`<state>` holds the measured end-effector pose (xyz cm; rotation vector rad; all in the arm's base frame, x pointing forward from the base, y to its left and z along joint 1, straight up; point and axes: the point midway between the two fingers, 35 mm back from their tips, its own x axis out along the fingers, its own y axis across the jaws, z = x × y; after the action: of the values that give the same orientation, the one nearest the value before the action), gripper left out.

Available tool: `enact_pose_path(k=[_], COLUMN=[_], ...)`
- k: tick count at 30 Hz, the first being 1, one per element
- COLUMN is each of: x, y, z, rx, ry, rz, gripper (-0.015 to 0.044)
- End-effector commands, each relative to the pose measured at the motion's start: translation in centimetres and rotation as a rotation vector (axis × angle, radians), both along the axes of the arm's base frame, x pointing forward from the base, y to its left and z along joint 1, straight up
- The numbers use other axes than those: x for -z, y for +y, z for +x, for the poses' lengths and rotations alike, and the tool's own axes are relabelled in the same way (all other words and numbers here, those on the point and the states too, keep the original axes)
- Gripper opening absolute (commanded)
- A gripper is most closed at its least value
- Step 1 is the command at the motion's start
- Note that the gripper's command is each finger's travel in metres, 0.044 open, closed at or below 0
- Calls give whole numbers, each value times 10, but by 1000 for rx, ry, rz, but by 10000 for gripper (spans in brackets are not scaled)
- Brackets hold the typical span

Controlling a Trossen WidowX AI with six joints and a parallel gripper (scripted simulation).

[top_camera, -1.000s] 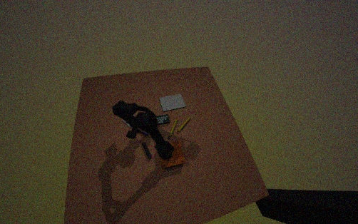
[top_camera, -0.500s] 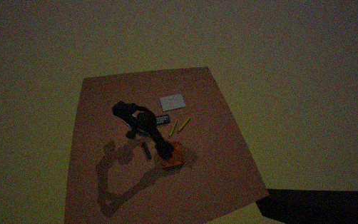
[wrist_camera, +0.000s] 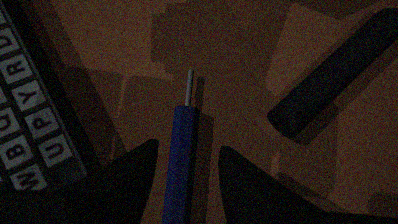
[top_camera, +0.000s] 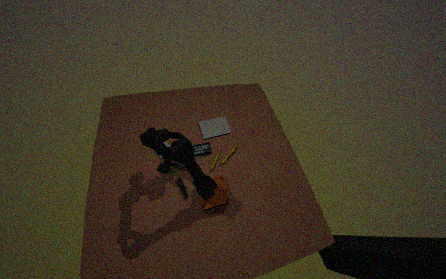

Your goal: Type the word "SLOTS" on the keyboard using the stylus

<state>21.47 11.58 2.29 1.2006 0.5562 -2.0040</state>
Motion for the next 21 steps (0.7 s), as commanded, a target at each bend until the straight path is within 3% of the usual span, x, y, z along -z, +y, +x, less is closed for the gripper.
enact_pose_path(k=[1, 21], x=[4, 19], y=[-1, -2], z=[0, 0], rx=[0, 0], ry=[-1, -1], rz=[-7, -7], gripper=[150, 150])
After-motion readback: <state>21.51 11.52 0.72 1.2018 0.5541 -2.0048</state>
